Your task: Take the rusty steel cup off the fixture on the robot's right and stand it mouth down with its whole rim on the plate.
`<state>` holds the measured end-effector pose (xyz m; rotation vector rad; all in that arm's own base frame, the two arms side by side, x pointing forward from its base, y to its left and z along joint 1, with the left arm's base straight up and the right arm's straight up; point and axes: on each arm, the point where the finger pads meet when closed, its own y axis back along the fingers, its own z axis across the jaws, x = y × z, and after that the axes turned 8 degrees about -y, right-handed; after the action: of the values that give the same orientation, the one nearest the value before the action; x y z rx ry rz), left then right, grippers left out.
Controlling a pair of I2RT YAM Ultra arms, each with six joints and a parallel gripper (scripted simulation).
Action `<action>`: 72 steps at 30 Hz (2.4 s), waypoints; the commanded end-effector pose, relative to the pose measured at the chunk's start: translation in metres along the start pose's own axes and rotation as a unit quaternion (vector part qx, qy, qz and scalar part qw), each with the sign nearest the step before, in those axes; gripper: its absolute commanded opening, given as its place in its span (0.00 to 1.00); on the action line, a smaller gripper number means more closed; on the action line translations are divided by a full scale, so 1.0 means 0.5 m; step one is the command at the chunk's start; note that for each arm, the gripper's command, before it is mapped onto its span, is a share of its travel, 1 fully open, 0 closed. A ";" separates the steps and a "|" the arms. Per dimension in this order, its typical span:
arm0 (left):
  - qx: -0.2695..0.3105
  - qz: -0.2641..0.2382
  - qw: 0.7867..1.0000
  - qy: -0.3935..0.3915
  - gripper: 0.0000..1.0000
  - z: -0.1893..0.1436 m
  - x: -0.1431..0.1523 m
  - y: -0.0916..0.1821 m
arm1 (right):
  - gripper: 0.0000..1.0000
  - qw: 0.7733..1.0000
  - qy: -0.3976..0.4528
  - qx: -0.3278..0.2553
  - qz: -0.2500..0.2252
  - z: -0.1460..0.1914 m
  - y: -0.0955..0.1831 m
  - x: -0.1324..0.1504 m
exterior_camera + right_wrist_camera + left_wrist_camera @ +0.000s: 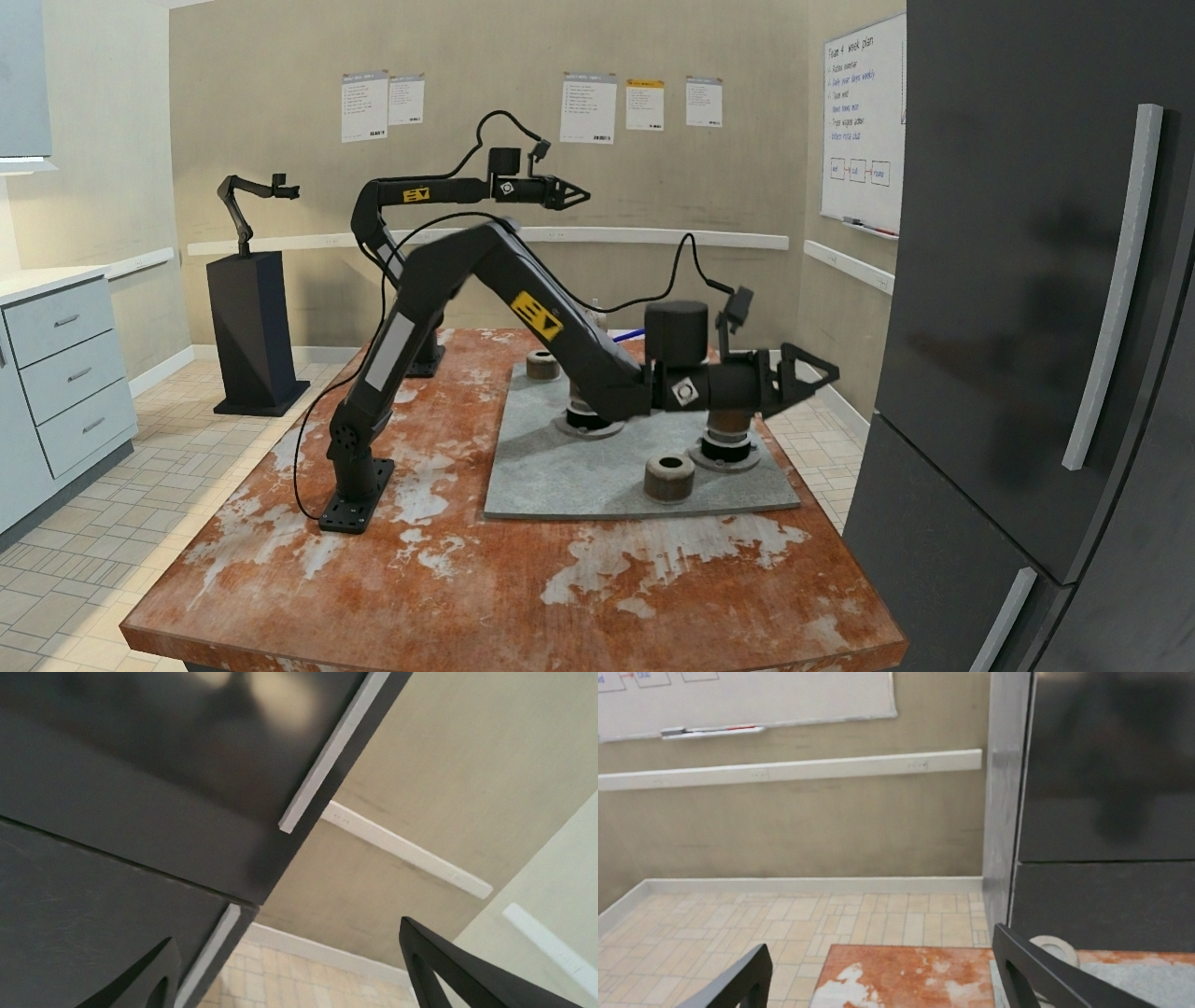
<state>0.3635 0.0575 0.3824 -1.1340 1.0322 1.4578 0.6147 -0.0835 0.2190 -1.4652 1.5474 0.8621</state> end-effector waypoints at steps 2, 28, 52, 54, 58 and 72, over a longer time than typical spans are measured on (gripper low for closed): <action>0.007 -0.025 1.000 0.007 1.00 -0.006 -0.041 -0.005 | 1.00 0.999 -0.033 -0.004 0.022 -0.011 0.017 -0.033; 0.039 -0.044 0.998 0.023 1.00 -0.055 -0.076 -0.012 | 1.00 0.983 -0.177 -0.028 0.042 -0.035 0.205 -0.264; 0.067 -0.047 0.996 0.035 1.00 -0.098 -0.095 -0.017 | 1.00 0.954 -0.292 -0.047 0.056 -0.043 0.438 -0.380; 0.070 -0.058 0.995 0.036 1.00 -0.100 -0.107 -0.012 | 1.00 0.953 -0.295 -0.048 0.050 -0.045 0.452 -0.388; 0.075 -0.068 0.994 0.038 1.00 -0.105 -0.121 -0.008 | 1.00 0.950 -0.303 -0.053 0.060 -0.036 0.474 -0.379; 0.074 -0.044 0.996 0.031 1.00 -0.103 -0.080 -0.015 | 1.00 0.957 -0.287 -0.037 -0.007 -0.089 0.472 -0.458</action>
<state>0.3819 -0.0003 0.4069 -1.1039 1.1084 1.2697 0.3790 0.0019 0.4054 -1.0972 1.1059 1.2816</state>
